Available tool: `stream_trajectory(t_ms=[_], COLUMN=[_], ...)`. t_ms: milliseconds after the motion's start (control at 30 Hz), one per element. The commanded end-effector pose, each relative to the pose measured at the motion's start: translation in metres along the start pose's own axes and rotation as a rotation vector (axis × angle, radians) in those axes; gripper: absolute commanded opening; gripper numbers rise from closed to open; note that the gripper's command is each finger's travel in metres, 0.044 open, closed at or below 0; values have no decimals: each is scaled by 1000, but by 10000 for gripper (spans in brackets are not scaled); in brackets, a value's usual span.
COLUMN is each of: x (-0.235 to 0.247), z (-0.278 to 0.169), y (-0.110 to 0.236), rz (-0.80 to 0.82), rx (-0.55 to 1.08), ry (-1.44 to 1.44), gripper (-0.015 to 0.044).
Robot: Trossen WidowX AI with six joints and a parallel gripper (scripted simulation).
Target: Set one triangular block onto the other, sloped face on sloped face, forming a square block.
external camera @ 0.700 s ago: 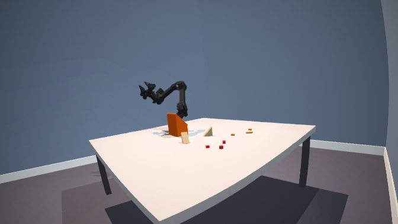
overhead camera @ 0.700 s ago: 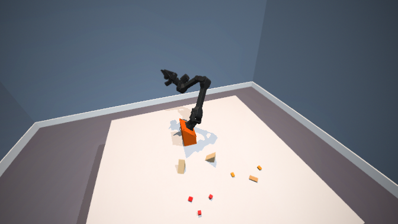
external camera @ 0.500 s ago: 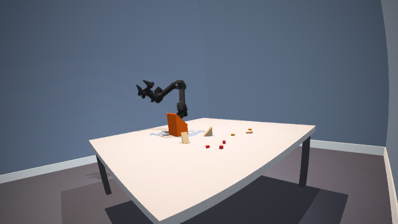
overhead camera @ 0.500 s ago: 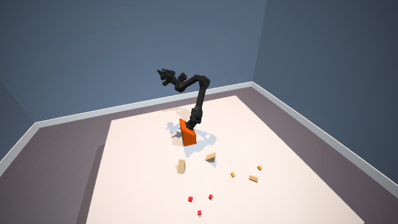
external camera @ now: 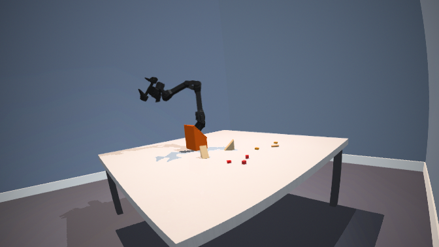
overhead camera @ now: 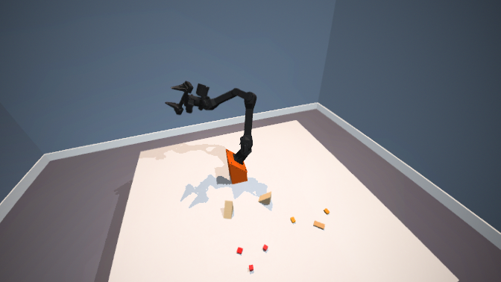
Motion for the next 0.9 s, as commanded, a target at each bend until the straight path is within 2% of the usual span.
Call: stream_trajectory(t_ms=[0, 233, 433, 667, 867], x=[14, 33, 51, 73, 89], z=[44, 138, 230, 340, 424], y=[-49, -109, -134, -126, -91], rz=[119, 403, 733, 1192, 1597], rx=[-117, -270, -326, -262, -67], ry=[-251, -608, -850, -1023, -1041], gripper=[440, 440, 440, 440, 440])
Point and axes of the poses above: the point midway between the two fingers, 35 mm back from their tips, its own y axis back along the fingers, its own x axis across the jaws, z = x × y, the point moved 6 cm from there along y, back along the fingers
